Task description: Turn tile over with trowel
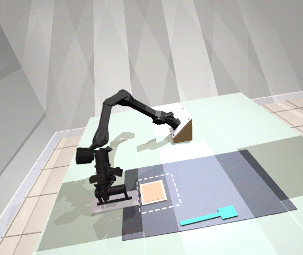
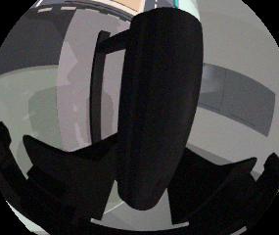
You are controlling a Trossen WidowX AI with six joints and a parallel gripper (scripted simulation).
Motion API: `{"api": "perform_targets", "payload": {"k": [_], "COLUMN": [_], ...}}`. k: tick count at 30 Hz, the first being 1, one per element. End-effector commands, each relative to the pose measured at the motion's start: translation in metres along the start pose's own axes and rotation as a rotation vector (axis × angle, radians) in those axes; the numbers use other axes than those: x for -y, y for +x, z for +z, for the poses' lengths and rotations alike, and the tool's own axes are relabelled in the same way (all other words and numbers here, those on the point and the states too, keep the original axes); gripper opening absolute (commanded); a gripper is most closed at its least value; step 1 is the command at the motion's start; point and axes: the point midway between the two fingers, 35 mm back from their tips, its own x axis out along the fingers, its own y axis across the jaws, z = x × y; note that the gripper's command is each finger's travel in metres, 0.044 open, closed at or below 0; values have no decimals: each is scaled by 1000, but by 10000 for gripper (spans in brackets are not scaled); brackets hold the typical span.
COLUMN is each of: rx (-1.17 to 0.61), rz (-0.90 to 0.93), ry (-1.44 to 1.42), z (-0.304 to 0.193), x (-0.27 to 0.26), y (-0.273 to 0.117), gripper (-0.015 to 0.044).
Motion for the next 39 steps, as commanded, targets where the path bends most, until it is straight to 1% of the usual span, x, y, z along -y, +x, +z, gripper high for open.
{"api": "perform_targets", "payload": {"k": [1, 8, 19, 23, 28, 34, 39], "rx": [12, 12, 11, 15, 132, 294, 433], "rz": [1, 1, 0, -1, -10, -18, -22], "ry": [1, 2, 2, 1, -35, -109, -206], "z": [10, 17, -16, -16, 30, 98, 160], "x": [0, 0, 29, 31, 45, 64, 77], "y": [2, 1, -22, -23, 3, 31, 48], "gripper": [0, 0, 0, 0, 0, 0, 0]}}
